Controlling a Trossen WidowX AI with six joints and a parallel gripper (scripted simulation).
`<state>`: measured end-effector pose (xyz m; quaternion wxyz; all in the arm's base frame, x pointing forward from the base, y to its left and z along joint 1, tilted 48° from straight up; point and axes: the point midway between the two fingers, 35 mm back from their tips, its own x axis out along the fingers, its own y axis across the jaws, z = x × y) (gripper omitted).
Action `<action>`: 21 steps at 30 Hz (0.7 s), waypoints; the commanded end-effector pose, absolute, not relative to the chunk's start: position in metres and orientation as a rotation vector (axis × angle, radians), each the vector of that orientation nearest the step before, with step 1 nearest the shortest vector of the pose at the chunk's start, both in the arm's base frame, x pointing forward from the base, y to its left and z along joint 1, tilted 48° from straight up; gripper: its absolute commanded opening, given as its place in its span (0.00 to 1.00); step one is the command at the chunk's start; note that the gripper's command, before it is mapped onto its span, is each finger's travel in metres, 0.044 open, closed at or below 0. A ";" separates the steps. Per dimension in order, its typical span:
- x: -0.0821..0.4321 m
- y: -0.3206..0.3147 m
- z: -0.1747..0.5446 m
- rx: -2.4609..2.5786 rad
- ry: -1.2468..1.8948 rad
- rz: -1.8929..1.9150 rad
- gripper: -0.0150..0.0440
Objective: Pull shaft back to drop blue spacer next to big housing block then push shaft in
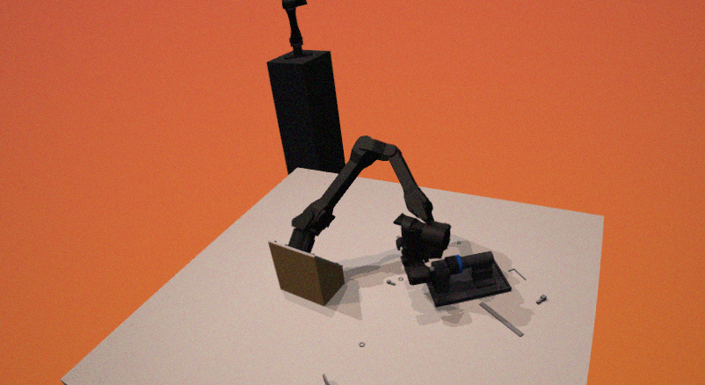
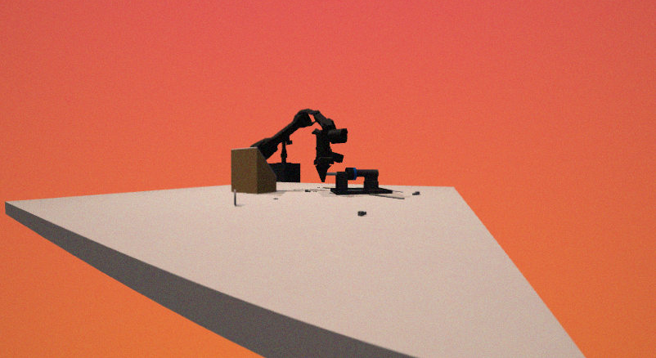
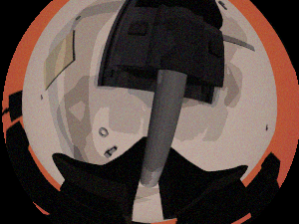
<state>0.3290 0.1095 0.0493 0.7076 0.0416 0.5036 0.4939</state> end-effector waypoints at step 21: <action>0.326 0.108 0.048 0.088 1.117 1.099 0.25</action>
